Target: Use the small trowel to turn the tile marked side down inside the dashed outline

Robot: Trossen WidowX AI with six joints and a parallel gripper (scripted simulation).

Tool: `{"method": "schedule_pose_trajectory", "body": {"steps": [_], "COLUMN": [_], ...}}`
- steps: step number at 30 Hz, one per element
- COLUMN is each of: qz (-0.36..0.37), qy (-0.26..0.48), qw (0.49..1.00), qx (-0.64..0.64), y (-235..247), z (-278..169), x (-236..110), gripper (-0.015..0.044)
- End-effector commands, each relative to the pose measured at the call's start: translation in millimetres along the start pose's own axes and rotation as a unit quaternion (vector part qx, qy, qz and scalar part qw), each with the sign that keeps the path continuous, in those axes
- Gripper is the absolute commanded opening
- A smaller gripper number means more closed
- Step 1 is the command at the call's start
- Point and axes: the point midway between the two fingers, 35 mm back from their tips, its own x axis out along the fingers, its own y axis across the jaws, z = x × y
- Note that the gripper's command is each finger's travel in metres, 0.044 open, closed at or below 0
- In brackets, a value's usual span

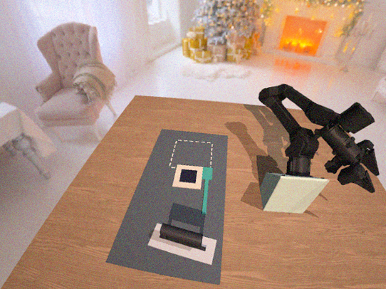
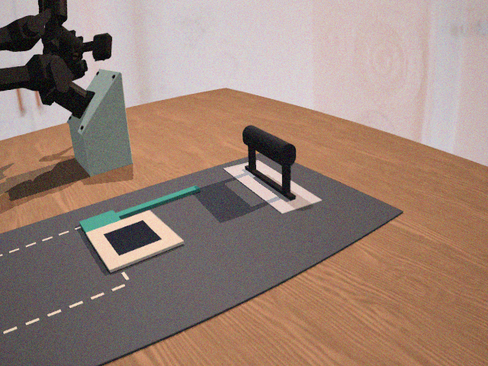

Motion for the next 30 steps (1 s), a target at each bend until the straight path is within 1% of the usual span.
{"method": "schedule_pose_trajectory", "body": {"steps": [1, 11, 12, 21, 25, 30], "qz": [0.0, 0.0, 0.0, 0.0, 0.0, 0.0], "qy": [0.0, 0.0, 0.0, 0.0, 0.0, 0.0], "qw": [1.0, 1.0, 1.0, 1.0, 1.0, 1.0], "qx": [0.0, 0.0, 0.0, 0.0, 0.0, 0.0], "y": [0.0, 0.0, 0.0, 0.0, 0.0, 0.0], "z": [0.0, 0.0, 0.0, 0.0, 0.0, 0.0], "x": [0.0, 0.0, 0.0, 0.0, 0.0, 0.0], "gripper": [0.0374, 0.0111, 0.01, 0.01, 0.0, 0.0]}}
